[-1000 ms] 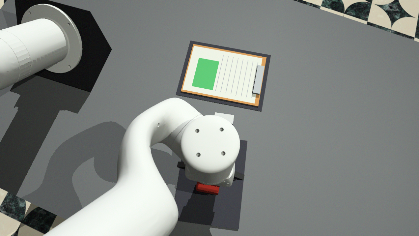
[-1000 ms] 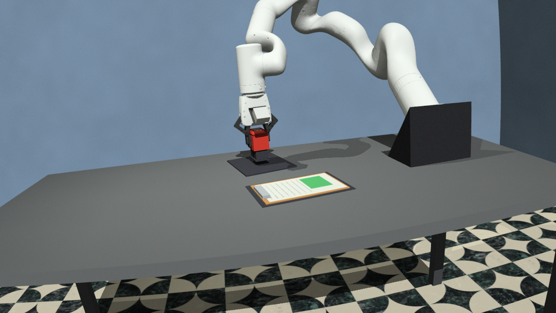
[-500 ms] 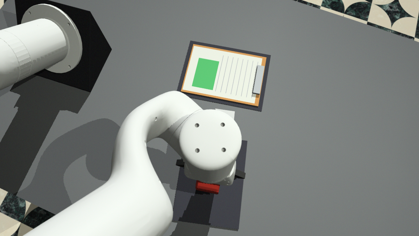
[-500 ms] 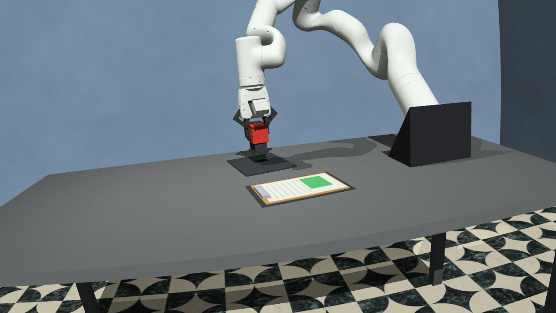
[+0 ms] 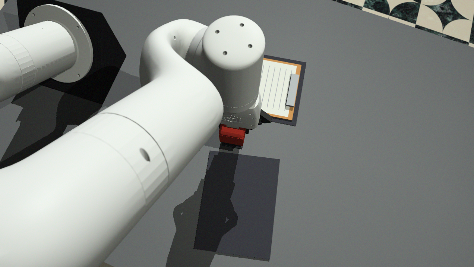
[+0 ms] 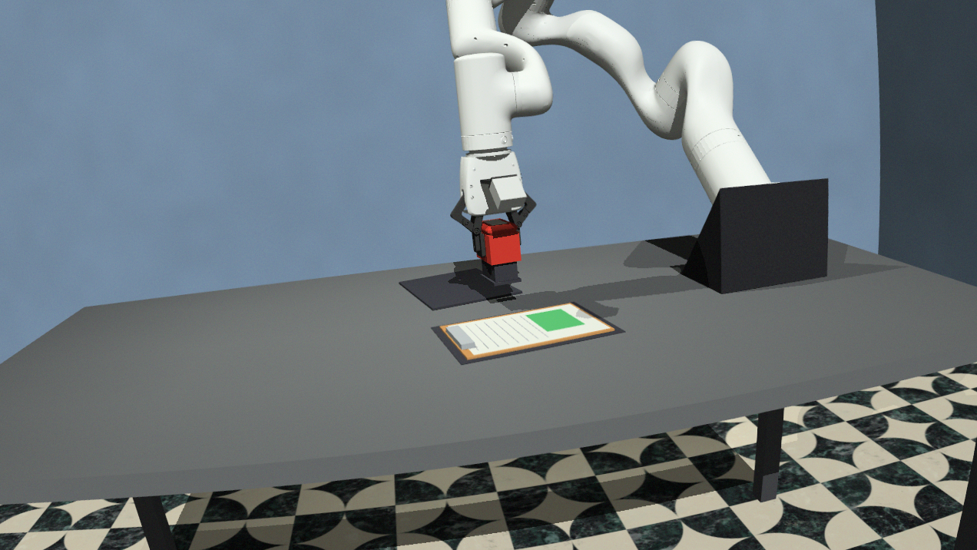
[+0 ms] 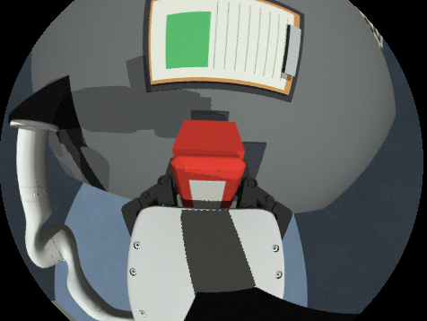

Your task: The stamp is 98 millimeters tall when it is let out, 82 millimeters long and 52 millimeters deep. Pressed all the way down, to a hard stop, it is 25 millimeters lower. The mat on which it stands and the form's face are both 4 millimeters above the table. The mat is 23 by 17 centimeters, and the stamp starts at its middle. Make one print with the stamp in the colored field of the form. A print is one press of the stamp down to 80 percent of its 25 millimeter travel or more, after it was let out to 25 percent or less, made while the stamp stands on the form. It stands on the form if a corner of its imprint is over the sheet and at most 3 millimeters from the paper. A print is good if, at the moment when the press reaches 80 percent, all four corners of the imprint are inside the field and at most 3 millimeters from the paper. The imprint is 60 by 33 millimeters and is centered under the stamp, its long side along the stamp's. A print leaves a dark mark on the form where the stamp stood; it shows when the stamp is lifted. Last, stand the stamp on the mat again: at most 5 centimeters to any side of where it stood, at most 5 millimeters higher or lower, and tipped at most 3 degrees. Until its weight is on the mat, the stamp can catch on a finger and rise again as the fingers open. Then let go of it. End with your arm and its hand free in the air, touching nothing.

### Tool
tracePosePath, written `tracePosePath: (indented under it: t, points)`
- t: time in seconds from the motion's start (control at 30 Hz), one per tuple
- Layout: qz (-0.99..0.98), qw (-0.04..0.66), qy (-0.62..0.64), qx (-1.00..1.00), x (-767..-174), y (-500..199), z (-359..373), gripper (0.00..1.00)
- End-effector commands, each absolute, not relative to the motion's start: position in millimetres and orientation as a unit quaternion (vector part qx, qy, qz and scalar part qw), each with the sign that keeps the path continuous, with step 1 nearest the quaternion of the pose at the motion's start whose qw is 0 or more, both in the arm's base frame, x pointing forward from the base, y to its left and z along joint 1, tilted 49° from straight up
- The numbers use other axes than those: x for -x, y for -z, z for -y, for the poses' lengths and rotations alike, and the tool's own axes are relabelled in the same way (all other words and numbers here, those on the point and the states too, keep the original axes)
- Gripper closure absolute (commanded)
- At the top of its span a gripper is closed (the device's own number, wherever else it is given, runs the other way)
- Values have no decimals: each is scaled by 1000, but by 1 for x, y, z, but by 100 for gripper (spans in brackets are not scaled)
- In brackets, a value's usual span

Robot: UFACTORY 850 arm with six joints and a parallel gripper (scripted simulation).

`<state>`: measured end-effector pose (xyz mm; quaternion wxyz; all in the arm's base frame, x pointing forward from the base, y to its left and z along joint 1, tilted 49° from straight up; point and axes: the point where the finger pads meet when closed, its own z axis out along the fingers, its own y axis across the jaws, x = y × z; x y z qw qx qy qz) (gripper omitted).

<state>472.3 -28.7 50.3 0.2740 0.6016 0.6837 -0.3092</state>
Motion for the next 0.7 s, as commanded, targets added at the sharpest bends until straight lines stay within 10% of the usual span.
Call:
tracePosePath:
  t: [0.0,0.67]
  points:
    - [-682,279,307,-603,-447,-2,-14,65]
    - [-682,279,307,-603,-399,99,-102,65]
